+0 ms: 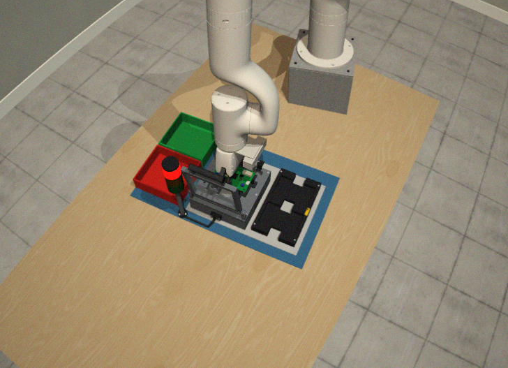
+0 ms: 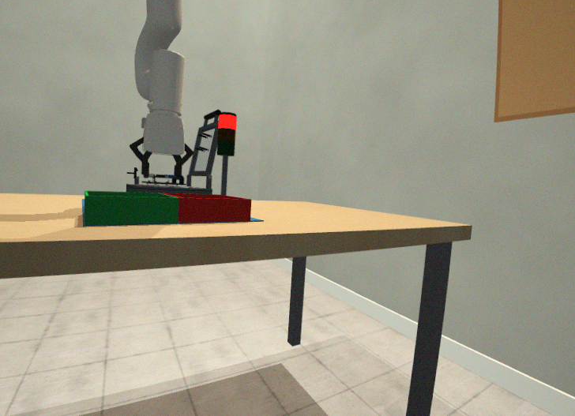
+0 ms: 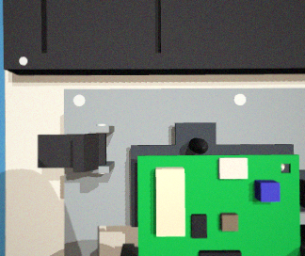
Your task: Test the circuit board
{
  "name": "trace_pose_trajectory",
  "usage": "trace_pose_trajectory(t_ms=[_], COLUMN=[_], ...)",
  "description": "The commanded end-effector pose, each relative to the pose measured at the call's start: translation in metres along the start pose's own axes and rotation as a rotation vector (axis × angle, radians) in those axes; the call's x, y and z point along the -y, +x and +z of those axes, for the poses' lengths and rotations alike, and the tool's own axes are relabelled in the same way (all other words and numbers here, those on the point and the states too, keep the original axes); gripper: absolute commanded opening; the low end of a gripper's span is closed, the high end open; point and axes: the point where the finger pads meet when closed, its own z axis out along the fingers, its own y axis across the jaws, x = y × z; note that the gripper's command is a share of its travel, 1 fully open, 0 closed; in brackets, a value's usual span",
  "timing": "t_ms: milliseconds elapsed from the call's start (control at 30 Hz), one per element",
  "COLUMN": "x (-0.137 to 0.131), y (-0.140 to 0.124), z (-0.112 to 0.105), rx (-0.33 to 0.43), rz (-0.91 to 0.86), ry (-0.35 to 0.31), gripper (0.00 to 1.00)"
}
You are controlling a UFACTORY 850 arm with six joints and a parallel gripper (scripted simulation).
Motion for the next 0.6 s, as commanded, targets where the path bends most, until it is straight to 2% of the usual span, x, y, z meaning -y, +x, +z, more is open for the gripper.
trace_pose_trajectory(t_ms=[0,567], x=[-0.0009,-0.0009], y=[-0.0001,-0.0001], z=[-0.0023,-0.0059], rx=[0.000,0.000], rz=[0.000,0.000], ry=[-0.002,-0.002], gripper=[0.79,0.79])
